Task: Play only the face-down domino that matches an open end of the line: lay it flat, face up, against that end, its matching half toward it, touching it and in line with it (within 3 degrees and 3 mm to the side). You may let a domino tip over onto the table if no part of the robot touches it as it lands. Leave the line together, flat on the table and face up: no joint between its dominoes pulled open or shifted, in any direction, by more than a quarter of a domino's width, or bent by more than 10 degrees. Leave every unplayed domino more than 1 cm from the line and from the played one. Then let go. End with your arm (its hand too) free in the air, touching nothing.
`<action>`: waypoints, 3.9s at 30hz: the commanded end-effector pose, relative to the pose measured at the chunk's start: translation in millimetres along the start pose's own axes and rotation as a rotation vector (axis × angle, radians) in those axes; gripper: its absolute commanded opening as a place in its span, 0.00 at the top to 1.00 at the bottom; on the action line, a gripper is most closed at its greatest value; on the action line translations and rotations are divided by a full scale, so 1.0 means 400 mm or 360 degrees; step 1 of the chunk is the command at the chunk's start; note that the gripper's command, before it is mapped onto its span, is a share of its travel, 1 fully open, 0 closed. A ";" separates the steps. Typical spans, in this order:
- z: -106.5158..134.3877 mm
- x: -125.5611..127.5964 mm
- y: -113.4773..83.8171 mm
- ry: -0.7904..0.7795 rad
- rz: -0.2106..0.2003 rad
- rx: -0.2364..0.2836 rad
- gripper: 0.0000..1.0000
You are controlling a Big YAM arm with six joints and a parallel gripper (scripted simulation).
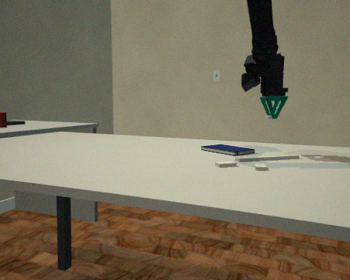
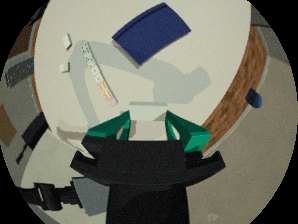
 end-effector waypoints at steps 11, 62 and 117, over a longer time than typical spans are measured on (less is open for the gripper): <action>-0.109 -0.064 -0.033 0.0417 0.0022 -0.0052 0.52; -0.386 -0.265 -0.024 0.1358 0.0018 -0.0037 0.52; -0.316 -0.182 0.008 0.1281 0.0179 -0.1139 0.52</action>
Point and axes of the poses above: the point where the finger pads meet when closed, its own y axis out along the fingers, its own x axis across the jaws, z = x × y, the point moved 8 cm from there along -y, back along the fingers, and after that the axes turned 15 degrees about y, right-handed, at the moved point
